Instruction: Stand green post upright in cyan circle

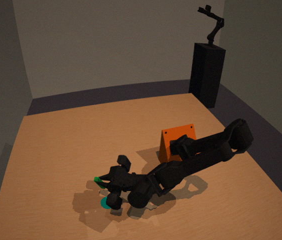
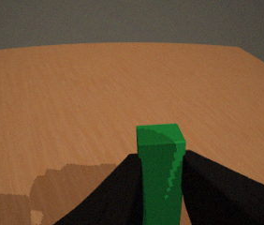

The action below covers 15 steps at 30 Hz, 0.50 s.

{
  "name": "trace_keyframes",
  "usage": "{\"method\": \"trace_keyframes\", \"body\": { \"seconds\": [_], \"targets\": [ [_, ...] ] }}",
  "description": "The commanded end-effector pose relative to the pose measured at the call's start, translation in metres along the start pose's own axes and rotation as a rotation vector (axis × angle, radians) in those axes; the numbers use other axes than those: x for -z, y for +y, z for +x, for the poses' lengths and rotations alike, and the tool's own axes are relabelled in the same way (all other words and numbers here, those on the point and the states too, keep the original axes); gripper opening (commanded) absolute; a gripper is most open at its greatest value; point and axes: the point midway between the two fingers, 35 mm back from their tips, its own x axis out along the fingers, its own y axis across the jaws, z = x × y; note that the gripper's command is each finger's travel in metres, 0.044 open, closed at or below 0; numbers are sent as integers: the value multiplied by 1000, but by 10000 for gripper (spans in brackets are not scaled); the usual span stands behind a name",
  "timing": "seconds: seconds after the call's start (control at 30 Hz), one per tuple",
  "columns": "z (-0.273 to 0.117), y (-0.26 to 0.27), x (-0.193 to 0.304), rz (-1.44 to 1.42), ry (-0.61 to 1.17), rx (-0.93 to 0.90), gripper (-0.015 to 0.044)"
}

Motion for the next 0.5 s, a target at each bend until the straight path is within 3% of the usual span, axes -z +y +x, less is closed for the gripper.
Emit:
{"method": "trace_keyframes", "body": {
  "seconds": [0.0,0.47],
  "targets": [
    [-4,0,-3,23,-31,-12,23],
    [-13,0,-6,93,-110,-48,23]
  ]
}}
